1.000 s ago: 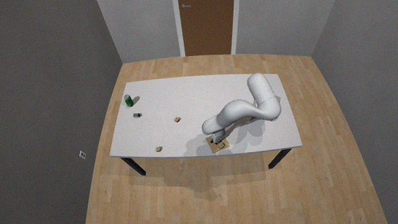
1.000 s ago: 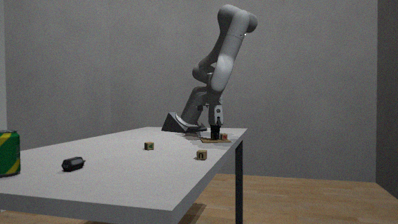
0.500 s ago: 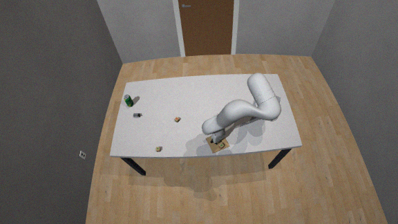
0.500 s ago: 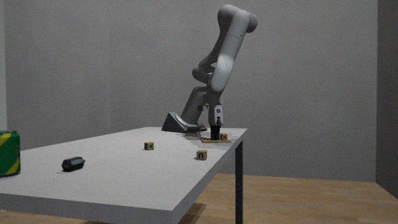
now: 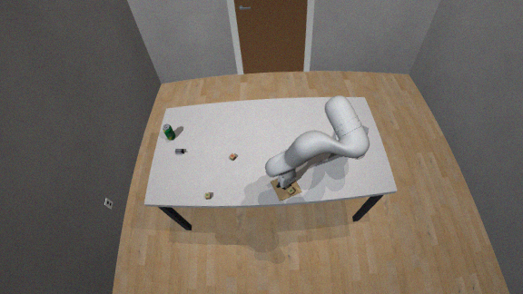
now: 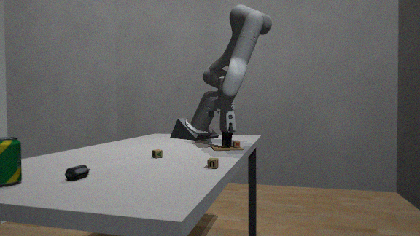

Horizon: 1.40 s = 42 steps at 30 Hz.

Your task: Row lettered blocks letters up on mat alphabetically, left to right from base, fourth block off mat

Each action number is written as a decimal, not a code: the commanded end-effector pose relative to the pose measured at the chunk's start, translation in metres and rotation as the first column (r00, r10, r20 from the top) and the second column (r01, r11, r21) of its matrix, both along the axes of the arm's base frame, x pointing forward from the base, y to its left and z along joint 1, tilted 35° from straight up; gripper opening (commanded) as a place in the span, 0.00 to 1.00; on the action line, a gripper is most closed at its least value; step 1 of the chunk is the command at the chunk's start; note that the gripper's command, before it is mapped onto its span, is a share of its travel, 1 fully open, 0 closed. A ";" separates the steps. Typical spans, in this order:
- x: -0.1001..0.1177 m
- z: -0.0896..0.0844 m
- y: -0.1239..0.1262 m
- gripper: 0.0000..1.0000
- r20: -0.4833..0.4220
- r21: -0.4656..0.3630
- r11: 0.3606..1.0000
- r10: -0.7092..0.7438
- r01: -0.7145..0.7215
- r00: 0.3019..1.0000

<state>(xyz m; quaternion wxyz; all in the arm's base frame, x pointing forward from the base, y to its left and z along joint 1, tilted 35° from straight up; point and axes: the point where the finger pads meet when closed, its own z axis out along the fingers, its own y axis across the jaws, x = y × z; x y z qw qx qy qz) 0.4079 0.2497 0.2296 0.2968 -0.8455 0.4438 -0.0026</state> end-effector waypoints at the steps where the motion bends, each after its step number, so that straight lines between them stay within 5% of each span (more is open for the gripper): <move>1: 0.000 0.000 0.000 0.28 0.001 0.000 1.000 0.000 0.000 1.000; 42: 0.001 -0.003 0.002 0.28 0.001 0.000 1.000 0.000 0.000 1.000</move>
